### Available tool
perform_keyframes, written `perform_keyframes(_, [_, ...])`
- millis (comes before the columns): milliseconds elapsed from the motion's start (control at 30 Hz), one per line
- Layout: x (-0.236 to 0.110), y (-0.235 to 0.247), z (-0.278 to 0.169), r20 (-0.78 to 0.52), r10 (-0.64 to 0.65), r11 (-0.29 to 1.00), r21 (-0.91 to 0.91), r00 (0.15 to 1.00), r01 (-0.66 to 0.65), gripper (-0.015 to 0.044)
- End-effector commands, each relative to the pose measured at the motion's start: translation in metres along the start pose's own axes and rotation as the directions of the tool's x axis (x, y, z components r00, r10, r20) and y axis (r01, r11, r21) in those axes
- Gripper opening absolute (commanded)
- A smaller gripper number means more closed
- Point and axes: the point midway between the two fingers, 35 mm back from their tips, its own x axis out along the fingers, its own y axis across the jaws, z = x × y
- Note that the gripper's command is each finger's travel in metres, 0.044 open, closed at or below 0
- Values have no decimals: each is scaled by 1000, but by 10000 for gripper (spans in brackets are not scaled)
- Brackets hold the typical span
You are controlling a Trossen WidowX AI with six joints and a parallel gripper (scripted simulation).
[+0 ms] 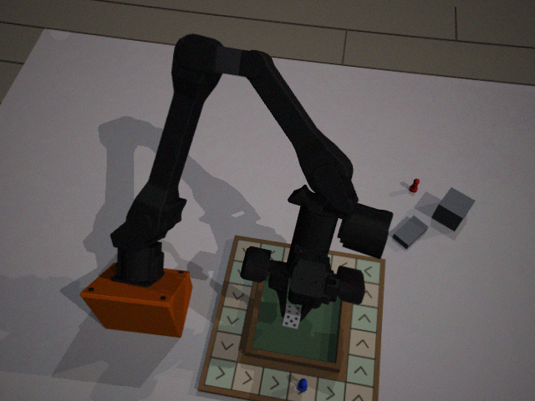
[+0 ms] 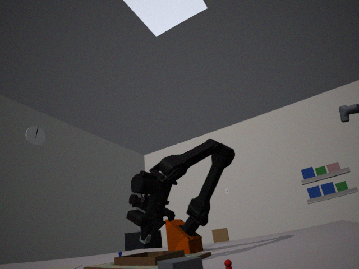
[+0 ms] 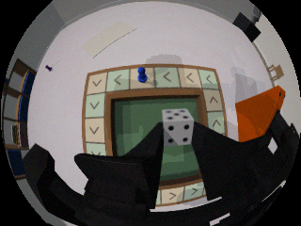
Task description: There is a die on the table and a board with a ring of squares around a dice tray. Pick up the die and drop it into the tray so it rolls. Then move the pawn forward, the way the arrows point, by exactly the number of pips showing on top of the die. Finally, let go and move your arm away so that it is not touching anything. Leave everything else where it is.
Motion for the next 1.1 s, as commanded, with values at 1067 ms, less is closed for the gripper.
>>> perform_keyframes(1067, [-52,4,-3,290,86,995,30,953,-99,0])
